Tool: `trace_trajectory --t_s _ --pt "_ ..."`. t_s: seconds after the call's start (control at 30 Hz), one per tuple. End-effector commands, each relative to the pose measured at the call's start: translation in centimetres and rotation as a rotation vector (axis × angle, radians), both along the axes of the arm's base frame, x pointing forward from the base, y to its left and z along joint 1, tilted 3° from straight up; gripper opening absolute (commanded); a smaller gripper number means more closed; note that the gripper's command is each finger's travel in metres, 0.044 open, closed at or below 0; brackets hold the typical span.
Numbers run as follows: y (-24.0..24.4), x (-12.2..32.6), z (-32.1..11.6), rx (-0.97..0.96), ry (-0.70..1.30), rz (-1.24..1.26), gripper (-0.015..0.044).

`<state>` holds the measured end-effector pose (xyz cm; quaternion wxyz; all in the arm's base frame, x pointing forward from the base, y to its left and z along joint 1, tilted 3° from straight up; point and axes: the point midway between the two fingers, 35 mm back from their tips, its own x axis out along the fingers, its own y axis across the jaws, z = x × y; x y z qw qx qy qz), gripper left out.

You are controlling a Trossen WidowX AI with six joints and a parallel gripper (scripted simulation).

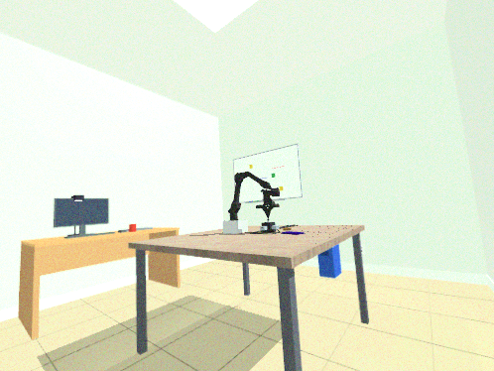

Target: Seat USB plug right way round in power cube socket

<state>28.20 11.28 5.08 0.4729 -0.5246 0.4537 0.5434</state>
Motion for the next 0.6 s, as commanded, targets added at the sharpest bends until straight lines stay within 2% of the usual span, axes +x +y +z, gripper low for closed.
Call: trace_trajectory --t_s 0.0,0.57 --pt "0.0 0.0 0.3 0.000 -0.001 0.001 0.0000" --pt "0.0 0.0 1.5 0.000 -0.001 0.001 0.0000"
